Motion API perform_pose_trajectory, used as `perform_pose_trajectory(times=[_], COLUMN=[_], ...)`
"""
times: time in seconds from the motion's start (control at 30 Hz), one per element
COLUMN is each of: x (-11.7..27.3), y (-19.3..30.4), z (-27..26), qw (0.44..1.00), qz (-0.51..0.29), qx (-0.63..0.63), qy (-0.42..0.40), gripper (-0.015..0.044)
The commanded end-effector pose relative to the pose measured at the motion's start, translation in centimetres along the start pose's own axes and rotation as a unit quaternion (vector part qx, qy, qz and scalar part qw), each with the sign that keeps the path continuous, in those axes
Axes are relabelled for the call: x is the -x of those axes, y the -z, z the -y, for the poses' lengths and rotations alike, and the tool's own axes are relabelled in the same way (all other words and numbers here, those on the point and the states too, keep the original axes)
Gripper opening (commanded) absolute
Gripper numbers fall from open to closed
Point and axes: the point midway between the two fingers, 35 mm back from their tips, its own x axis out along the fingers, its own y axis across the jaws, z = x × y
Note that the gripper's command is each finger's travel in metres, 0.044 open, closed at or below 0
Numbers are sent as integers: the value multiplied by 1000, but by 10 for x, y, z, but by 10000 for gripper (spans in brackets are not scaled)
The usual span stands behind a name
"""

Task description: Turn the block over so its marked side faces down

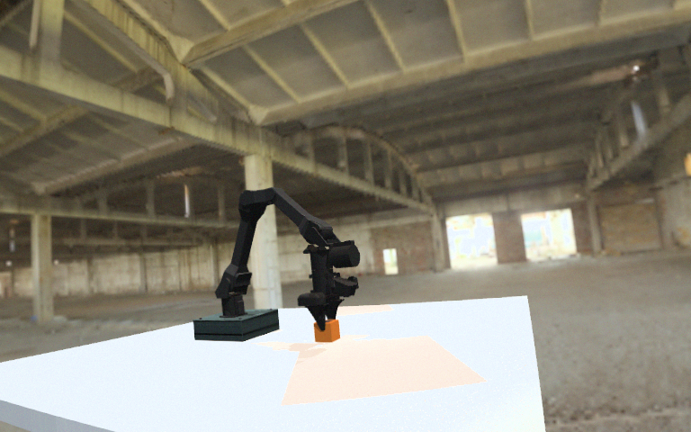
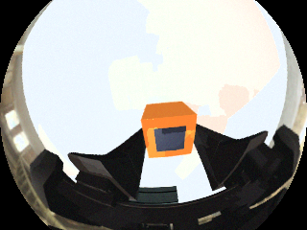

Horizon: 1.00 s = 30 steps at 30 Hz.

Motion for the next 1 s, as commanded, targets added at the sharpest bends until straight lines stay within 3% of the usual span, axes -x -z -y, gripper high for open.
perform_pose_trajectory(times=[0.0,0.27,0.97], x=[16,26,18], y=[0,0,-1], z=[0,0,1], qw=[1000,1000,986], qz=[0,5,168], qx=[-1,-1,-3], qy=[1,1,-1], gripper=[0,0,0])
